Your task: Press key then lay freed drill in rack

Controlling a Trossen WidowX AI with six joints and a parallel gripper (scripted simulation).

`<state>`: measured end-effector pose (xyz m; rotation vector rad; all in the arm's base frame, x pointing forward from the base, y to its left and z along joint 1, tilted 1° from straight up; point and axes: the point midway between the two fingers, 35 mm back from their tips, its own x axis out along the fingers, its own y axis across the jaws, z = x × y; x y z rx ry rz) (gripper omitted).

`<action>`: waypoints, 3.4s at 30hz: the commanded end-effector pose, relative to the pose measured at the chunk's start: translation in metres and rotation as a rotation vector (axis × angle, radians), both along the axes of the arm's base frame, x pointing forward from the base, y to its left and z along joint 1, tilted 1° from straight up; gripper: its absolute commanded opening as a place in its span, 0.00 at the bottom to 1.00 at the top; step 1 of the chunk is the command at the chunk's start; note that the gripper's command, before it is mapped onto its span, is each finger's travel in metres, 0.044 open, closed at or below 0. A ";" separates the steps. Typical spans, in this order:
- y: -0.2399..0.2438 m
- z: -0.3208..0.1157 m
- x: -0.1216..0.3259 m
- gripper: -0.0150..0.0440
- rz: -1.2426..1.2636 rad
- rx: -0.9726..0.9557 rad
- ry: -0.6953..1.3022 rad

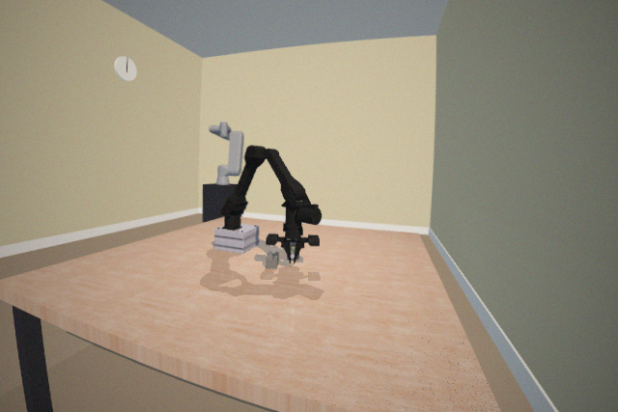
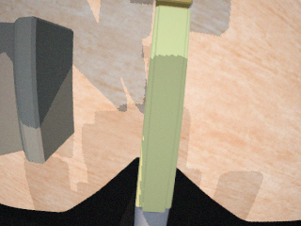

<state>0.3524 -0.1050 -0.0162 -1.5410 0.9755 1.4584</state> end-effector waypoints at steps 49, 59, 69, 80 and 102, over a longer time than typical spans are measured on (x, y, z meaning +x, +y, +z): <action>0.001 0.032 -0.003 0.25 0.005 0.004 -0.001; 0.001 0.038 -0.003 0.25 0.005 0.004 -0.001; -0.007 0.038 -0.014 0.25 0.005 0.003 0.000; -0.019 0.037 -0.029 0.25 0.005 0.002 0.001; -0.038 0.033 -0.059 0.25 0.005 0.001 0.004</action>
